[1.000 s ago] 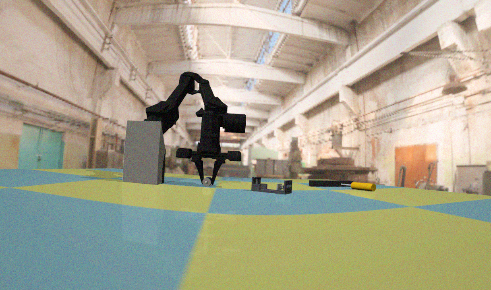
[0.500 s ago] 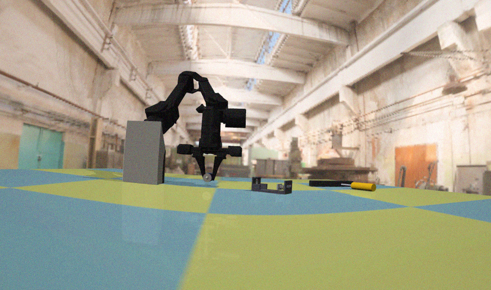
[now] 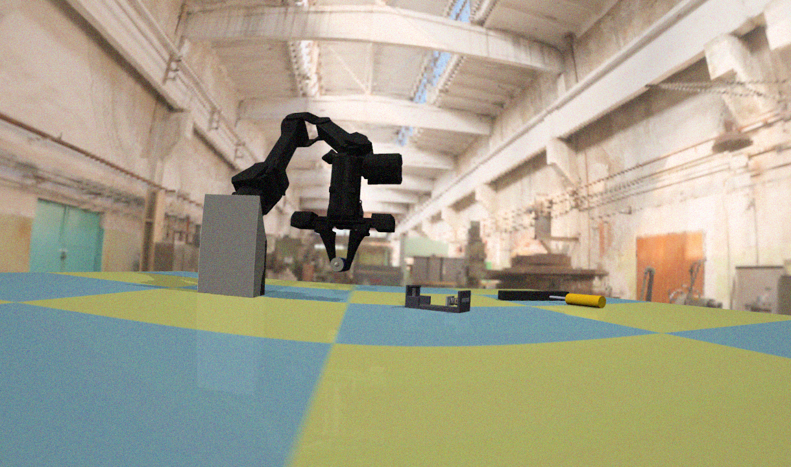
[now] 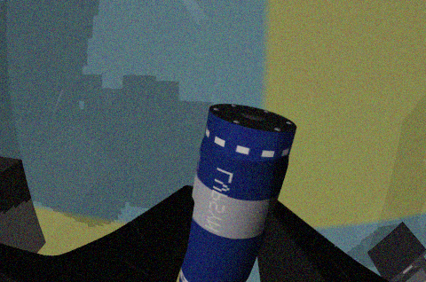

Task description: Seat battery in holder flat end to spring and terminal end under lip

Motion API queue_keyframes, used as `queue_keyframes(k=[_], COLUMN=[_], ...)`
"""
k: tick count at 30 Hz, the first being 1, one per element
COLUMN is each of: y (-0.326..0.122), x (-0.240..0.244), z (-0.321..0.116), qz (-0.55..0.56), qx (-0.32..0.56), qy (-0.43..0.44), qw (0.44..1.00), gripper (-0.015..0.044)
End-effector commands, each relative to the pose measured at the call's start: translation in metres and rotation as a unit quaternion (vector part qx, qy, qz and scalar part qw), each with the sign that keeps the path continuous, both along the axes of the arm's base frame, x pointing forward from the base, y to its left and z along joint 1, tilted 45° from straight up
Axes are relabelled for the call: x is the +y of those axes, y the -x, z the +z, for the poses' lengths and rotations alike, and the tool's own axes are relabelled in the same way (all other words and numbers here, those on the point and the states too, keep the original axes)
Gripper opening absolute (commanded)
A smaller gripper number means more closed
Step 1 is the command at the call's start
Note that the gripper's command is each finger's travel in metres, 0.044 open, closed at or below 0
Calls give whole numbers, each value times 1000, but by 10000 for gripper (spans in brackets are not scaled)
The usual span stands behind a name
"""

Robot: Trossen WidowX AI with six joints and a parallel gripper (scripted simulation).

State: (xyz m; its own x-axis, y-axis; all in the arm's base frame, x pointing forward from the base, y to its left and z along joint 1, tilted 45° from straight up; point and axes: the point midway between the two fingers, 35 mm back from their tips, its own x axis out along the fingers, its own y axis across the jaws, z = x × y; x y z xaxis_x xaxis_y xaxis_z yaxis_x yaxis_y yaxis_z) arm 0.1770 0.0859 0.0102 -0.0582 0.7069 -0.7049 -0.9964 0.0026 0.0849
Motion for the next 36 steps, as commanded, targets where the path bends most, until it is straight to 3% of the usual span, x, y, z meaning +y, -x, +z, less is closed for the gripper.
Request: queue_keyframes(k=[1, 9, 18, 27, 36], y=[-16, -53, -92, -127, -158], x=[-6, -19, -35, -53, -71], z=[0, -3, -12, -27, -46], qz=[-65, -217, -373, -507, -609], qx=[66, 217, 369, 500, 605], qy=[9, 22, 35, 44, 51], qw=[996, 952, 851, 700, 511], gripper=[84, 84, 84, 84, 84])
